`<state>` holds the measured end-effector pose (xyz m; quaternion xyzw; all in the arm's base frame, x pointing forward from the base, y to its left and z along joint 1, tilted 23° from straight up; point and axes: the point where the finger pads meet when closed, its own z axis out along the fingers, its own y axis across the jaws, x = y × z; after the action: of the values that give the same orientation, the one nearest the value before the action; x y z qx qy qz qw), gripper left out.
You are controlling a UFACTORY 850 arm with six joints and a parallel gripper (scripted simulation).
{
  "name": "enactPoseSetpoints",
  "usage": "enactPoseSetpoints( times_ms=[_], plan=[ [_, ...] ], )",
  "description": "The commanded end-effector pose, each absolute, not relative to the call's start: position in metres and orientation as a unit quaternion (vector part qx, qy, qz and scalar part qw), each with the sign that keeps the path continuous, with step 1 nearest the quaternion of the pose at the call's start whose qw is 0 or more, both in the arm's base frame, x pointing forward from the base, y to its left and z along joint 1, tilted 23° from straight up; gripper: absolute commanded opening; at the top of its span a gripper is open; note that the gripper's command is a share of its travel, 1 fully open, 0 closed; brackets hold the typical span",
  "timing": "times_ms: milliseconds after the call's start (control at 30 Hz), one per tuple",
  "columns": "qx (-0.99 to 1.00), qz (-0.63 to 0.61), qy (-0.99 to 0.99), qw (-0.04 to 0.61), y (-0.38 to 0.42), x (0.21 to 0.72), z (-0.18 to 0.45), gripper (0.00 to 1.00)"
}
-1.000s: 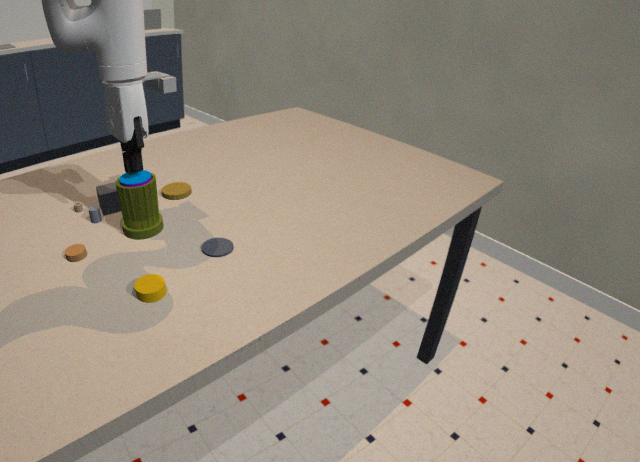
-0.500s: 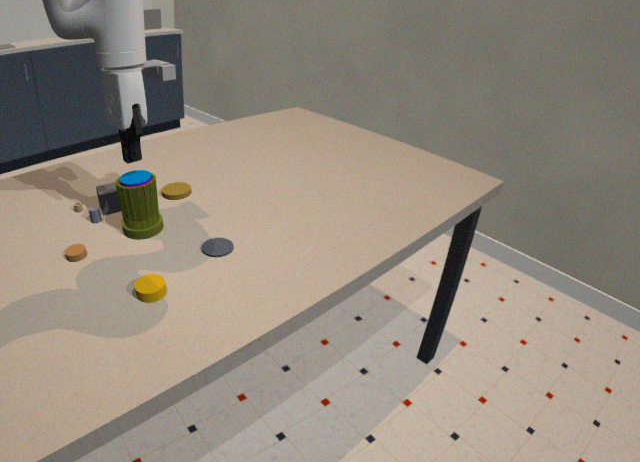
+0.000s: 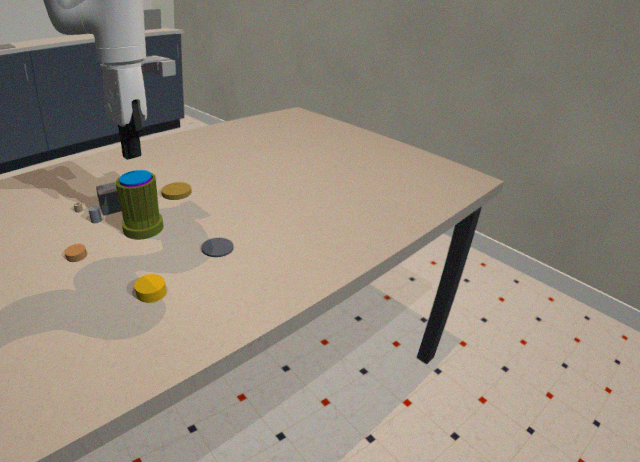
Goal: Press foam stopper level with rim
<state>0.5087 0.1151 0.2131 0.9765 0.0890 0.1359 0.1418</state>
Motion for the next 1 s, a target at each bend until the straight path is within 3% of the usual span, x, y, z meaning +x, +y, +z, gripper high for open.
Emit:
enactPoseSetpoints(
  times_ms=[0,967],
  plan=[
    [0.976,0.137,0.089,0.141,0.115,0.509,0.214,0.00],
    [0.976,0.137,0.089,0.141,0.106,0.521,0.178,0.00]
  ],
)
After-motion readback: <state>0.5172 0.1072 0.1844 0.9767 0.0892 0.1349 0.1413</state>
